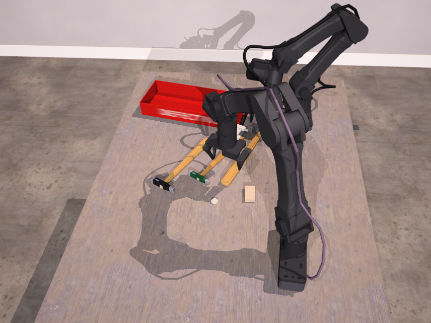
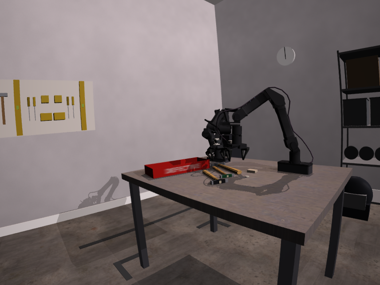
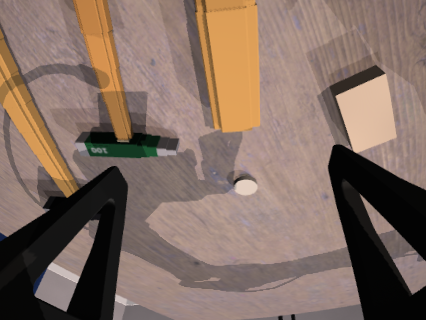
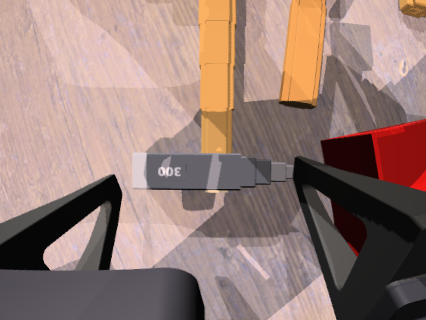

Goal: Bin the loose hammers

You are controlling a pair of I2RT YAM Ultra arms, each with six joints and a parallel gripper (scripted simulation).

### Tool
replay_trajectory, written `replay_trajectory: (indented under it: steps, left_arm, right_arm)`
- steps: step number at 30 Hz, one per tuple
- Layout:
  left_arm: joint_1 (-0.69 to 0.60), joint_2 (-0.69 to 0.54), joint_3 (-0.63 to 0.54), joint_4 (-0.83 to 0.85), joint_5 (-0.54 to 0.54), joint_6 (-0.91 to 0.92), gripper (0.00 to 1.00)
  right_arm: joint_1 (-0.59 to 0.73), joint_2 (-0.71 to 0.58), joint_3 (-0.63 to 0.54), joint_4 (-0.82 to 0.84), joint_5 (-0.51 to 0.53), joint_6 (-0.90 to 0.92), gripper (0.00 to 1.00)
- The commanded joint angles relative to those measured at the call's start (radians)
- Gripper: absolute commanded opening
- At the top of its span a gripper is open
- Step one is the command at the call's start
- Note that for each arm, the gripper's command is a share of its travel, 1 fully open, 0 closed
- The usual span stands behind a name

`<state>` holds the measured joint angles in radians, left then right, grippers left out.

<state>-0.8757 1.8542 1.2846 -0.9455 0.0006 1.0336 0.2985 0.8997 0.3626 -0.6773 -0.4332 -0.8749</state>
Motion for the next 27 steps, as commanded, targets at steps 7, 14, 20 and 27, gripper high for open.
replay_trajectory:
  steps: [7, 14, 20, 27]
  left_arm:
    - [0.015, 0.036, 0.043, 0.038, -0.041, -0.075, 0.55]
    - [0.081, 0.077, 0.098, 0.171, -0.114, -0.260, 0.41]
    - [0.156, 0.158, 0.177, 0.258, -0.149, -0.451, 0.41]
    - [0.221, 0.233, 0.252, 0.283, -0.136, -0.624, 0.41]
  right_arm:
    - [-0.006, -0.012, 0.021, 0.026, -0.013, 0.026, 0.66]
    - [0.021, 0.070, 0.092, 0.031, 0.021, 0.067, 0.50]
    - [0.058, 0.198, 0.212, 0.042, 0.059, 0.126, 0.50]
    - [0.079, 0.351, 0.341, 0.011, 0.109, 0.150, 0.50]
